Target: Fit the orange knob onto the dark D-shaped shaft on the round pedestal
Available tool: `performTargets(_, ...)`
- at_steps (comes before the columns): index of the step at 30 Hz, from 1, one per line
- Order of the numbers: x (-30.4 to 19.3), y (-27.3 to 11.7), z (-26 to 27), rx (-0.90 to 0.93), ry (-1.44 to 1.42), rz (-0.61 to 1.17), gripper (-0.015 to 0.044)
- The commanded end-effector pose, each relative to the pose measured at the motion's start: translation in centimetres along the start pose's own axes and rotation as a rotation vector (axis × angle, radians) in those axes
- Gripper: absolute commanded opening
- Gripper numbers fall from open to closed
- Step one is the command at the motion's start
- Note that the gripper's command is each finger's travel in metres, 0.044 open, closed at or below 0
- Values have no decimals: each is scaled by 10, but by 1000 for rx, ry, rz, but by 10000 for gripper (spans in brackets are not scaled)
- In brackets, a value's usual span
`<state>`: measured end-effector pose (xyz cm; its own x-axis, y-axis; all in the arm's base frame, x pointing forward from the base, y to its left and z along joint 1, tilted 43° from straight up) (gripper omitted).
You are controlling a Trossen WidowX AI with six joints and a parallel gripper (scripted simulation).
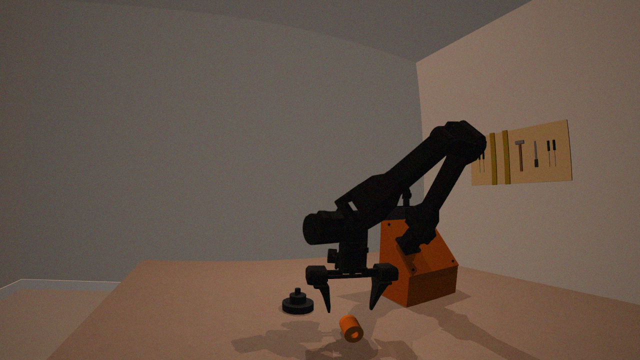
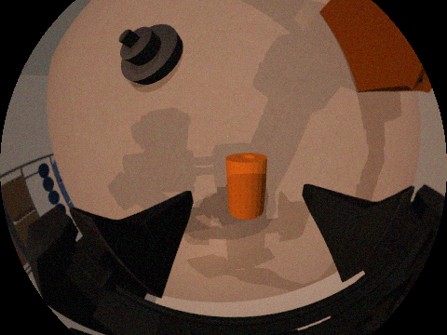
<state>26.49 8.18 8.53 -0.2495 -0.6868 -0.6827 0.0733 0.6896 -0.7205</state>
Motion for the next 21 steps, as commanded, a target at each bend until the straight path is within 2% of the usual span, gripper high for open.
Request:
performTargets(1, 3, 7, -1, -7, 12, -7, 440)
performTargets(21, 4, 39, -1, -8, 12, -6, 440)
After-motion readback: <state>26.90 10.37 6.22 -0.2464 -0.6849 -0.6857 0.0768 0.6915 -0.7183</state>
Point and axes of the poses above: the point midway between the two fingers, 35 mm back from their tips, its own y axis out along the fingers, its own z axis across the jaws, x = y × z, the point moved 6 cm from there along -y, back along the fingers, and after that the axes turned 3 degrees about -y, right-handed, at the moved point
